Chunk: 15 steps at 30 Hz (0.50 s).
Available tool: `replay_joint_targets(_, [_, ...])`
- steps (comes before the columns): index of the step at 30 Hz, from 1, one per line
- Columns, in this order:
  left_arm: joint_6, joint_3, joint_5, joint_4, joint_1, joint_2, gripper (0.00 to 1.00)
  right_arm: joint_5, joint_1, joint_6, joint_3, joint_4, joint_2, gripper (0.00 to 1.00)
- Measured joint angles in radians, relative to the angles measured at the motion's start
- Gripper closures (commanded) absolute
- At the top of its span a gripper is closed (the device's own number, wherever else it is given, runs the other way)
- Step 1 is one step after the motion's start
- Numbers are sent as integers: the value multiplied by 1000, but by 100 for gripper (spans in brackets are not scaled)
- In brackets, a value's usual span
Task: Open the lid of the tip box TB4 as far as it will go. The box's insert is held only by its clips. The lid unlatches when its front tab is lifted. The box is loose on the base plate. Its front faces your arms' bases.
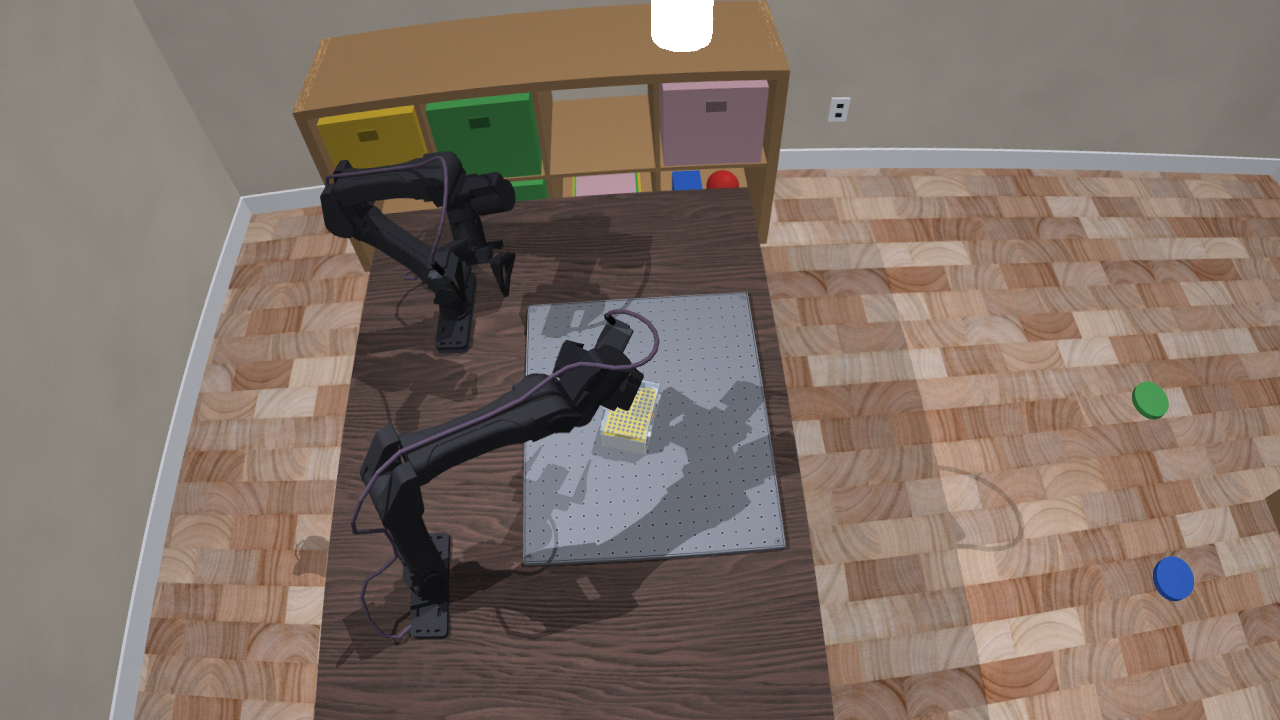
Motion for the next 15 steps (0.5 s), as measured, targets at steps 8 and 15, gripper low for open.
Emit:
replay_joint_targets(8, [-69, 0, -30, 72, -2, 23, 0, -77, -113, -61, -200, 331, 48, 0])
replay_joint_targets(15, [-241, -6, -78, 231, -29, 90, 0, -138, -167, -98, -312, 587, 66, 0])
